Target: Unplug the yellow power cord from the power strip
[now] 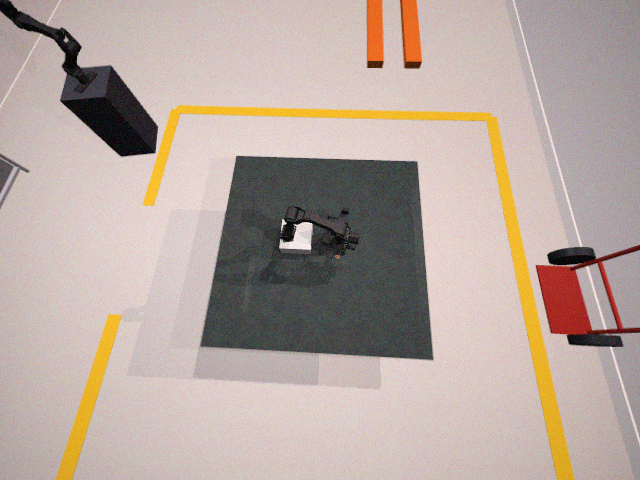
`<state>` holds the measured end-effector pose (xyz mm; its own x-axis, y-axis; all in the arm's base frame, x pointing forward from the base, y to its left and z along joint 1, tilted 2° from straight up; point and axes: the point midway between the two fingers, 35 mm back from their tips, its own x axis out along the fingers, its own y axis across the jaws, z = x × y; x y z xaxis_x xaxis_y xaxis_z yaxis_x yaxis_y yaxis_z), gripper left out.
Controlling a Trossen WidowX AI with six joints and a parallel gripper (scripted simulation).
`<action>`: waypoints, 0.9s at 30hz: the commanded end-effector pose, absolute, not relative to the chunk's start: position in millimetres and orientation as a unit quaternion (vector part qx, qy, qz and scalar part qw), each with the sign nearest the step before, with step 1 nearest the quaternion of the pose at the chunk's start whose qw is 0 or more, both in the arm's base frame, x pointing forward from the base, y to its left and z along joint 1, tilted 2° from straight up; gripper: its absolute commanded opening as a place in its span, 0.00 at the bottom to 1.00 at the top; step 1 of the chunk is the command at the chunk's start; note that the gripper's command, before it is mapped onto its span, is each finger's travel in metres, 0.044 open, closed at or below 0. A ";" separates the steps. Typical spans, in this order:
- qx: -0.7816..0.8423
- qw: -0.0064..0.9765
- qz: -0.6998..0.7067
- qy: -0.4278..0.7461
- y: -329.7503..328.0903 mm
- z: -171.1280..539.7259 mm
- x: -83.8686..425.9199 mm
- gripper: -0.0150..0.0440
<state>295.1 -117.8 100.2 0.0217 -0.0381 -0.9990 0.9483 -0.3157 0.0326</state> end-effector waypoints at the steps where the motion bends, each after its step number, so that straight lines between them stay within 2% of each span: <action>1: 0.573 0.427 -0.577 0.395 -142.4 105.8 287.6 1.00; 5: 0.572 0.427 -0.578 0.394 -169.1 112.4 276.6 1.00; 27: 0.572 0.427 -0.578 0.394 -169.1 112.4 276.6 1.00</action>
<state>276.8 -169.1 112.6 0.0221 -0.0442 -0.9988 0.9442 -0.3275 0.0354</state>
